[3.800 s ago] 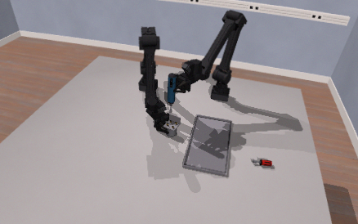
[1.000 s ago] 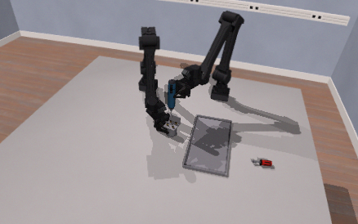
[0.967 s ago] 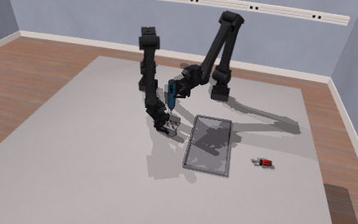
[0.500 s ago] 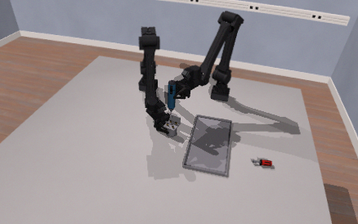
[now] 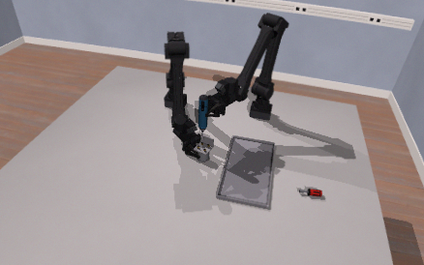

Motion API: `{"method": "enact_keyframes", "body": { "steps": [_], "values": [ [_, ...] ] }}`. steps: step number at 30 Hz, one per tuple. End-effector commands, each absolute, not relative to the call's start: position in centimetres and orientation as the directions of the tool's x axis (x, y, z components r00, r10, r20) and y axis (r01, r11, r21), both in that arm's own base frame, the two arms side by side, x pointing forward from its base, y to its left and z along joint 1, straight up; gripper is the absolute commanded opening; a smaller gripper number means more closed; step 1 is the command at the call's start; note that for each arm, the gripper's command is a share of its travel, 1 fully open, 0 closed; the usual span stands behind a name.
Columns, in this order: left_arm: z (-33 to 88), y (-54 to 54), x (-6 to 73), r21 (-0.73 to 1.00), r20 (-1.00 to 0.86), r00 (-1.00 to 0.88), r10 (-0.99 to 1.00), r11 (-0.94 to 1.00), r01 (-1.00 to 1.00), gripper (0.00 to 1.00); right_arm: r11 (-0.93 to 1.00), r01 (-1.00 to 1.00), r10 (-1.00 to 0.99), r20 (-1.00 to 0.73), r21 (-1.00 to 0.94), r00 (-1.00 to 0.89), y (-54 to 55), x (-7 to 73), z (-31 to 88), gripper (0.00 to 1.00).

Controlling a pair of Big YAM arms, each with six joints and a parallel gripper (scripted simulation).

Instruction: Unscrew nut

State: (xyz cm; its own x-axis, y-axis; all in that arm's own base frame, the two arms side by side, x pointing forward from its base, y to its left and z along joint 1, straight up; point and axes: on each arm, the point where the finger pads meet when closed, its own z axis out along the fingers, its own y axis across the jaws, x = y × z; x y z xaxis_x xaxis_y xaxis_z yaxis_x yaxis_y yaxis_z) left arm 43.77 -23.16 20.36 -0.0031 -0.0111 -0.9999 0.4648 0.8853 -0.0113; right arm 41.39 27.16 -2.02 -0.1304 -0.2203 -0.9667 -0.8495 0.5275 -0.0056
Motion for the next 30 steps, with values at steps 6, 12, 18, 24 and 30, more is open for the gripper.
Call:
{"method": "enact_keyframes", "body": {
  "steps": [6,12,18,24,30],
  "values": [
    [22.9,-23.7,43.9,-0.018,-0.997,0.059,-0.052,0.882,0.471,0.42,0.528,-0.849,-0.213,-0.969,-0.010,-0.121,27.4,41.8,-1.6,0.59],
    [23.2,-23.8,44.0,-0.018,-0.996,0.065,-0.055,0.882,0.472,0.42,0.528,-0.849,-0.213,-0.969,-0.010,-0.121,27.4,41.8,-1.6,0.59],
    [23.2,-23.8,44.0,-0.018,-0.996,0.065,-0.055,0.882,0.472,0.42,0.528,-0.849,-0.213,-0.969,-0.010,-0.121,27.4,41.8,-1.6,0.59],
    [22.3,-23.7,43.9,-0.018,-0.997,0.057,-0.051,0.882,0.472,0.42,0.528,-0.849,-0.213,-0.969,-0.010,-0.121,27.4,41.8,-1.6,0.59],
    [20.9,-23.8,44.1,-0.018,-0.998,0.039,-0.042,0.882,0.471,0.42,0.528,-0.849,-0.213,-0.969,-0.010,-0.121,27.4,41.8,-1.6,0.59]
  ]
}}
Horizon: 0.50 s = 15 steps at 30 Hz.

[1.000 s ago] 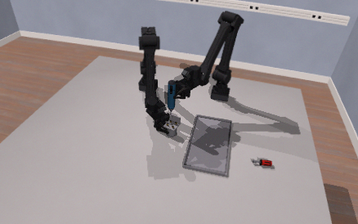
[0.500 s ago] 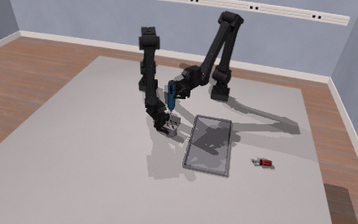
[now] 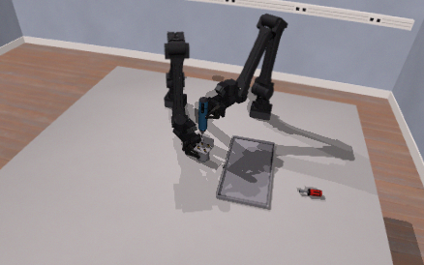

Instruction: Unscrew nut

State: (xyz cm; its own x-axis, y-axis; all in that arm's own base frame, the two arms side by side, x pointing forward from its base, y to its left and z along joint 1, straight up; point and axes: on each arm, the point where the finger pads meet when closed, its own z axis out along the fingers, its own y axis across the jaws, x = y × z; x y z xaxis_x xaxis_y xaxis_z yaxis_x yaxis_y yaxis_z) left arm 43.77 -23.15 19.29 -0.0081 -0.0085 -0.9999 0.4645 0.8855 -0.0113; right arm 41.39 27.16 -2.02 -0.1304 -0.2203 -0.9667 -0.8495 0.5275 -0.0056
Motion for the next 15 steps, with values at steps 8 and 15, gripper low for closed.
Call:
{"method": "enact_keyframes", "body": {
  "steps": [8,15],
  "values": [
    [22.8,-23.9,44.2,-0.018,-0.995,0.079,-0.063,0.881,0.472,0.42,0.528,-0.849,-0.213,-0.969,-0.010,-0.121,27.4,41.8,-1.6,0.59],
    [21.6,-23.8,43.9,-0.018,-0.996,0.066,-0.056,0.881,0.472,0.42,0.528,-0.849,-0.213,-0.969,-0.010,-0.121,27.4,41.8,-1.6,0.59]
  ]
}}
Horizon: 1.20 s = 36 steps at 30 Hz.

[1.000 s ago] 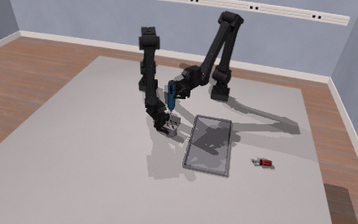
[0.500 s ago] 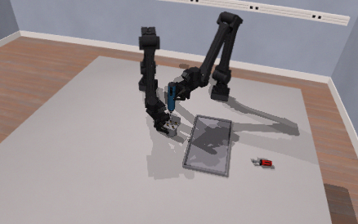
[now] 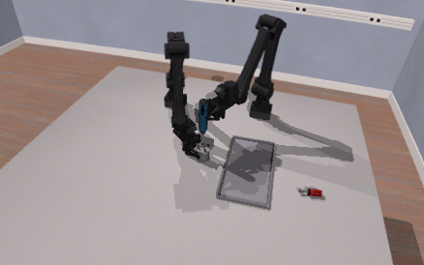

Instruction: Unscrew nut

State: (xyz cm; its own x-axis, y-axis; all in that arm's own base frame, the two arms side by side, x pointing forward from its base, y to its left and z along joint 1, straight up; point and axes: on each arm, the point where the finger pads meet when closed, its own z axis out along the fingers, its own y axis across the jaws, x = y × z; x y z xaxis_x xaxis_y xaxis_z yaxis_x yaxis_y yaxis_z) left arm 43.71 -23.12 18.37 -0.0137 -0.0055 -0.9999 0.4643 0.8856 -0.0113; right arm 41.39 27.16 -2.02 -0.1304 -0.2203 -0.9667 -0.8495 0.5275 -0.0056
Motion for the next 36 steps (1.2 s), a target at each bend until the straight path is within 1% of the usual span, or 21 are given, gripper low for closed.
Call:
{"method": "enact_keyframes", "body": {
  "steps": [1,36],
  "values": [
    [21.6,-23.9,44.2,-0.018,-0.996,0.067,-0.057,0.881,0.472,0.42,0.528,-0.849,-0.213,-0.969,-0.010,-0.121,27.4,41.8,-1.6,0.59],
    [20.2,-23.9,44.0,-0.018,-0.997,0.054,-0.049,0.881,0.472,0.42,0.528,-0.849,-0.213,-0.969,-0.010,-0.121,27.4,41.8,-1.6,0.59]
  ]
}}
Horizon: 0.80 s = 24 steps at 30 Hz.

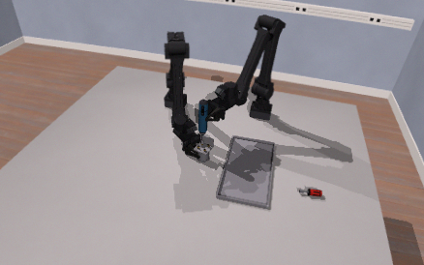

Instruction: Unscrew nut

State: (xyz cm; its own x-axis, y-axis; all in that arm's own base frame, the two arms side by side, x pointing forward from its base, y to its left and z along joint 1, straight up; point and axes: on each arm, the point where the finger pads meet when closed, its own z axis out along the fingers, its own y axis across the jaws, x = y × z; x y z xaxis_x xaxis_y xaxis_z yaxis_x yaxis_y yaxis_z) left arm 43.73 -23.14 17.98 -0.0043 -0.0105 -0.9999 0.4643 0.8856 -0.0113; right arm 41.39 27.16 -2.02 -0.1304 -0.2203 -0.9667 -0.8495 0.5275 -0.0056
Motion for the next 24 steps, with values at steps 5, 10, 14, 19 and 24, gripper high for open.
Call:
{"method": "enact_keyframes", "body": {
  "steps": [5,10,14,19,24],
  "values": [
    [20.9,-23.8,43.9,-0.018,-0.996,0.068,-0.057,0.881,0.472,0.42,0.528,-0.849,-0.213,-0.969,-0.010,-0.121,27.4,41.8,-1.6,0.59],
    [19.8,-23.8,43.9,-0.018,-0.998,0.049,-0.047,0.881,0.472,0.42,0.528,-0.849,-0.213,-0.969,-0.010,-0.121,27.4,41.8,-1.6,0.59],
    [20.2,-23.8,43.8,-0.018,-0.997,0.059,-0.052,0.881,0.472,0.42,0.528,-0.849,-0.213,-0.969,-0.010,-0.121,27.4,41.8,-1.6,0.59],
    [20.0,-23.8,43.8,-0.018,-0.997,0.057,-0.051,0.881,0.472,0.42,0.528,-0.849,-0.213,-0.969,-0.010,-0.121,27.4,41.8,-1.6,0.59],
    [20.0,-23.8,43.8,-0.018,-0.997,0.056,-0.051,0.881,0.472,0.42,0.528,-0.849,-0.213,-0.969,-0.010,-0.121,27.4,41.8,-1.6,0.59]
  ]
}}
